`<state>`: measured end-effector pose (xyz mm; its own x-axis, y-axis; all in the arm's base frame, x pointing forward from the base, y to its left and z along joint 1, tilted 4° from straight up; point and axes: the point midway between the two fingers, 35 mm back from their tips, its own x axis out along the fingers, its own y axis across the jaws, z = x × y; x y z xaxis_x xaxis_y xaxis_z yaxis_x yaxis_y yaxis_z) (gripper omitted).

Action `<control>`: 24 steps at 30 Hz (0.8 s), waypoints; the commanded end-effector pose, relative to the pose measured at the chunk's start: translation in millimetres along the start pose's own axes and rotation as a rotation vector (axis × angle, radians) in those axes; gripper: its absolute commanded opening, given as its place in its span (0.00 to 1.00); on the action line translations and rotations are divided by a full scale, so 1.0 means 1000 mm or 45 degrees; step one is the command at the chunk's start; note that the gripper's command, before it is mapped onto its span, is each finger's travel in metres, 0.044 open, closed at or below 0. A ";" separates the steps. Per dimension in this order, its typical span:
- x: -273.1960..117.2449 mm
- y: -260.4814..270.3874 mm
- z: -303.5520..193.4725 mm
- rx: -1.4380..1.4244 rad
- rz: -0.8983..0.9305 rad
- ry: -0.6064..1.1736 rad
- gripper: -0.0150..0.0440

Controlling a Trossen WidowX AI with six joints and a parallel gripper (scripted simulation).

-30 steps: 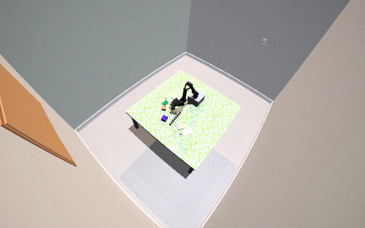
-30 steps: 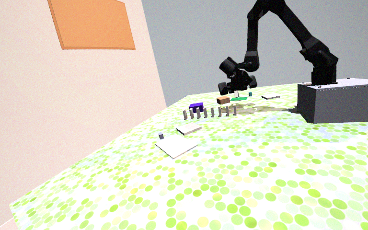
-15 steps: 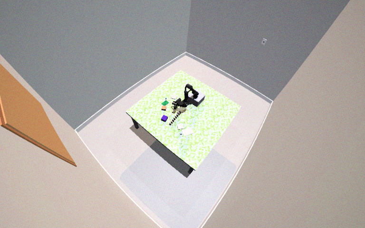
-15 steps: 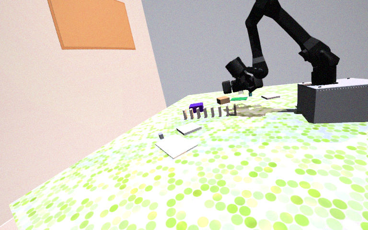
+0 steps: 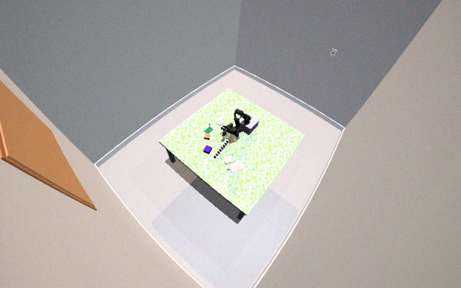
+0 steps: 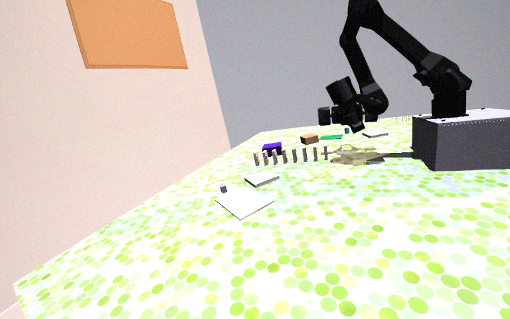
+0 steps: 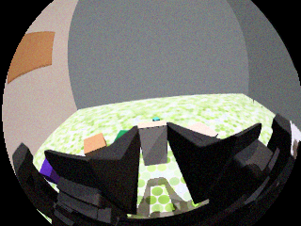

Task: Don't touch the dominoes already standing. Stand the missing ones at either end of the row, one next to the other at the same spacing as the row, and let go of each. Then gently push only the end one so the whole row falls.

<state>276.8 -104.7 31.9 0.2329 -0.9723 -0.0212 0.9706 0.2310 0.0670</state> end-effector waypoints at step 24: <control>0.001 -0.007 -0.021 -0.006 -0.026 -0.006 0.44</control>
<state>269.6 -104.7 21.1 0.2132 -0.9769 -0.0135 0.9752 0.2119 0.0642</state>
